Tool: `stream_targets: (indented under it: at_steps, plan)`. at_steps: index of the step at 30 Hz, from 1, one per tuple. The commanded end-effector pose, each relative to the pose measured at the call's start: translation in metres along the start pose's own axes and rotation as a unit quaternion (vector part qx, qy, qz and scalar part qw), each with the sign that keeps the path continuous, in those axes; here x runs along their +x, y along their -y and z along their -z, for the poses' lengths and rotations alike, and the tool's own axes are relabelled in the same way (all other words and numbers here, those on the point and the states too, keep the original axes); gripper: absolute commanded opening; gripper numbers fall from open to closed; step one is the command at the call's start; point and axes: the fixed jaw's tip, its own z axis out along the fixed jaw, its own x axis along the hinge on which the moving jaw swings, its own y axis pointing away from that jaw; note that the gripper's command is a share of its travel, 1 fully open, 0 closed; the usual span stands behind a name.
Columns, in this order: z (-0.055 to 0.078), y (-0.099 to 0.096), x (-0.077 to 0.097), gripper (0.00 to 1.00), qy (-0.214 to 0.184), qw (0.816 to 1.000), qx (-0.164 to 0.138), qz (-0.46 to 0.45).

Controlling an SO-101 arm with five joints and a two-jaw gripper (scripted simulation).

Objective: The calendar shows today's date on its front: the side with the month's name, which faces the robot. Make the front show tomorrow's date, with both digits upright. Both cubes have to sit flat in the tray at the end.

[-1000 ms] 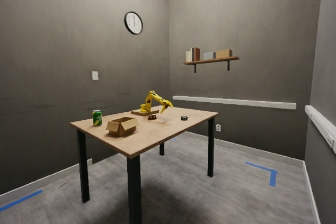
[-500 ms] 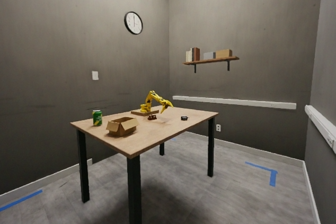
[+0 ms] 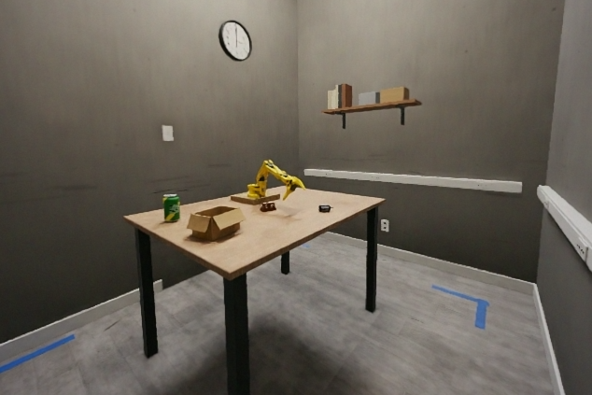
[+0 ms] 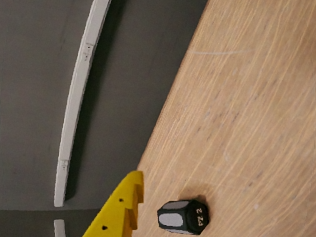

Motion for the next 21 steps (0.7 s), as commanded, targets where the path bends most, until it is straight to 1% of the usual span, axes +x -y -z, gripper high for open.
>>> stream_targets:
  at_steps: [1, 21]
  plan:
    - [0.0015, -0.0016, -0.0012, 1.0, 0.001, 1.0, -0.001, 0.007]
    - [0.0053, 0.0026, -0.0035, 0.97, -0.001, 0.997, 0.014, 0.077]
